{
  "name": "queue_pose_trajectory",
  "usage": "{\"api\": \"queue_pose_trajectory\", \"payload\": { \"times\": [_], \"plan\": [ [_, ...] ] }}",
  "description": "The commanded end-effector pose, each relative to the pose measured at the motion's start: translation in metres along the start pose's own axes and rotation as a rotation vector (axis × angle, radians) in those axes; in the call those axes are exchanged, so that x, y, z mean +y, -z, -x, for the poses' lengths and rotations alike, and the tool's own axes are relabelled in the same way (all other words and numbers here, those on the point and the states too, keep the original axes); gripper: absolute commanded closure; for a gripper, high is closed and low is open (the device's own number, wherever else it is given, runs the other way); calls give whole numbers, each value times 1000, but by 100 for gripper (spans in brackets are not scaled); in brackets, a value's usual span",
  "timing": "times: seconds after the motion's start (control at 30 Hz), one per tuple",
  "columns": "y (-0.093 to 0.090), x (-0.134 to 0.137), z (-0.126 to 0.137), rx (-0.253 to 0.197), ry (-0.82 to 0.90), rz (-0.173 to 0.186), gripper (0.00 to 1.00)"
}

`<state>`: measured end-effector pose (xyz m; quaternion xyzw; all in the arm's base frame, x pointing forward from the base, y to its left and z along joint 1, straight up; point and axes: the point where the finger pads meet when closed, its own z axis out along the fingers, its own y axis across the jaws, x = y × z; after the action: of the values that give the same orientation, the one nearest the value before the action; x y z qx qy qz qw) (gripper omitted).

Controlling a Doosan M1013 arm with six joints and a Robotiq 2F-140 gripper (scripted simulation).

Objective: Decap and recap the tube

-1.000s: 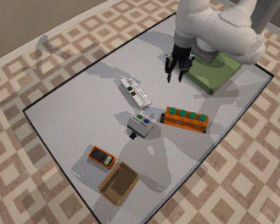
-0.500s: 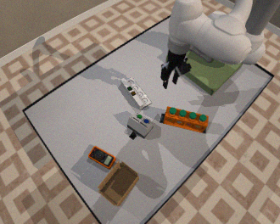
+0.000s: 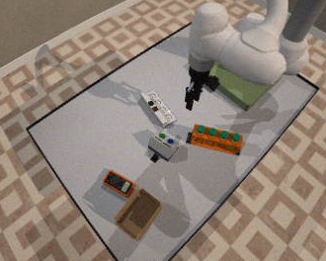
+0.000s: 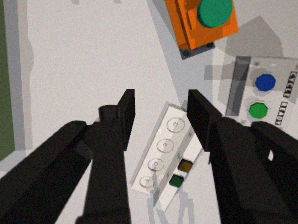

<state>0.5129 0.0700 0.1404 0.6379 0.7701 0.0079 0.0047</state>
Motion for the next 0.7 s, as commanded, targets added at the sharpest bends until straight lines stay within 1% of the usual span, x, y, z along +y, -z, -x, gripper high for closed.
{"api": "queue_pose_trajectory", "payload": {
  "times": [0.0,0.03,0.13,0.3,0.67],
  "plan": [
    [-2,9,1,3,139,-6,59],
    [-2,9,1,3,172,-7,59],
    [-7,22,3,2,255,-11,59],
    [-7,22,3,1,338,-15,59],
    [-7,22,3,1,355,-16,59]
  ]
}}
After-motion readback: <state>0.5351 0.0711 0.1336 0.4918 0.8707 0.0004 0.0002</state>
